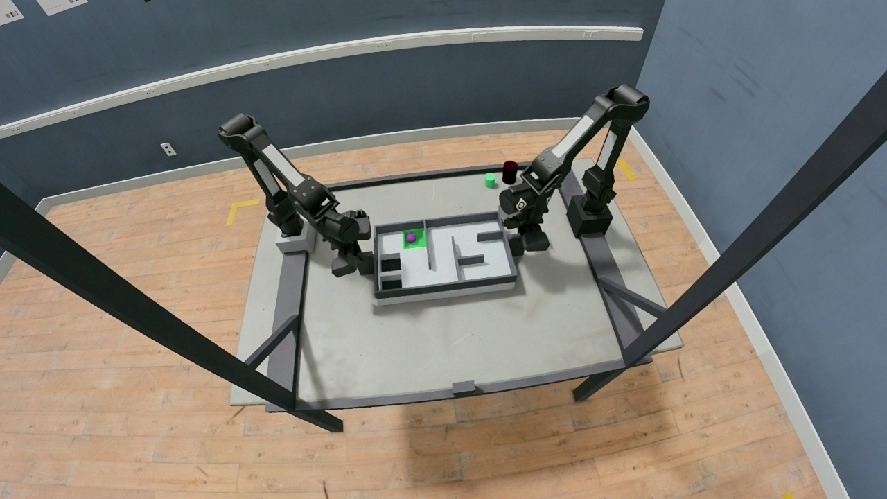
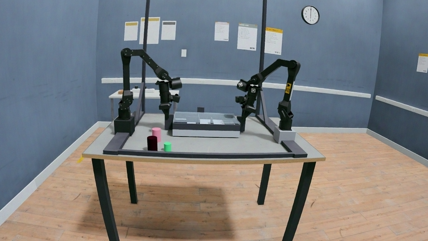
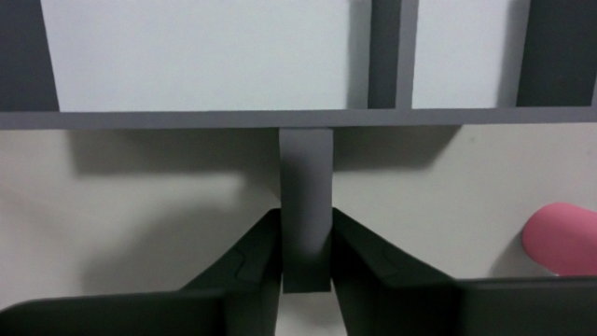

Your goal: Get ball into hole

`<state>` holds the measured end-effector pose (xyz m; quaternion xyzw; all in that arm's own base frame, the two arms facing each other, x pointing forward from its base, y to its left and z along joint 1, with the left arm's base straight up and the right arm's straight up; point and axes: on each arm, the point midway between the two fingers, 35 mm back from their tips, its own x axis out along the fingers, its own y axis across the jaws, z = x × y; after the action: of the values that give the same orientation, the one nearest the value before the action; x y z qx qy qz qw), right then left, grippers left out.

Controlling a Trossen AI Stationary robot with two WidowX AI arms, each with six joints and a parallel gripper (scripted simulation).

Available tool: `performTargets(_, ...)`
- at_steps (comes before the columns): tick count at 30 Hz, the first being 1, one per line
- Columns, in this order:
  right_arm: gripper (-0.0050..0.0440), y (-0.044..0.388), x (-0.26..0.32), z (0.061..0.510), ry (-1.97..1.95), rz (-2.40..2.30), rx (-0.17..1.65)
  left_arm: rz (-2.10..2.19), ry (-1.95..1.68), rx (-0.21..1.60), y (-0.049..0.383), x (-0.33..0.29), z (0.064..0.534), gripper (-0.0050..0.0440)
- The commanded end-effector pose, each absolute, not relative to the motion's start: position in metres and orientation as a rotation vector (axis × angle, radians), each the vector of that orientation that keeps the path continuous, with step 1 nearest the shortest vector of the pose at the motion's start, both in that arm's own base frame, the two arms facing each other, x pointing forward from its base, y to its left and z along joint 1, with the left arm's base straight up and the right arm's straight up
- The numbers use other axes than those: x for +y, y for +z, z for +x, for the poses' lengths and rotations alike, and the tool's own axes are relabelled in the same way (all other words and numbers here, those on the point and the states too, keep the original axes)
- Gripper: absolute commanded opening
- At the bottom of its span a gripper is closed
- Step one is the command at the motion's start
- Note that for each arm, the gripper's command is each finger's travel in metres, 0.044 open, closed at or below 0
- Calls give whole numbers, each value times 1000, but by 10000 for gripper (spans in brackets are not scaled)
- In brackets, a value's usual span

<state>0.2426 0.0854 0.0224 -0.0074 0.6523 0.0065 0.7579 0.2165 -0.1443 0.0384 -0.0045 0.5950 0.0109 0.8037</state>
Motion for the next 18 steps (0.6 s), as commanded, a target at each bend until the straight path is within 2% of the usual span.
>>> performTargets(1,-50,23,88,246,33,-4,1401,-22,11,1262,38,-146,219,-50)
performTargets(6,-50,33,93,252,41,-1,1378,-39,3,1230,52,-152,224,-50)
performTargets(7,-50,33,93,252,42,-1,1374,-39,4,1230,52,-152,224,180)
performTargets(18,-50,33,91,253,34,-7,1370,-39,1,1228,52,-153,225,180)
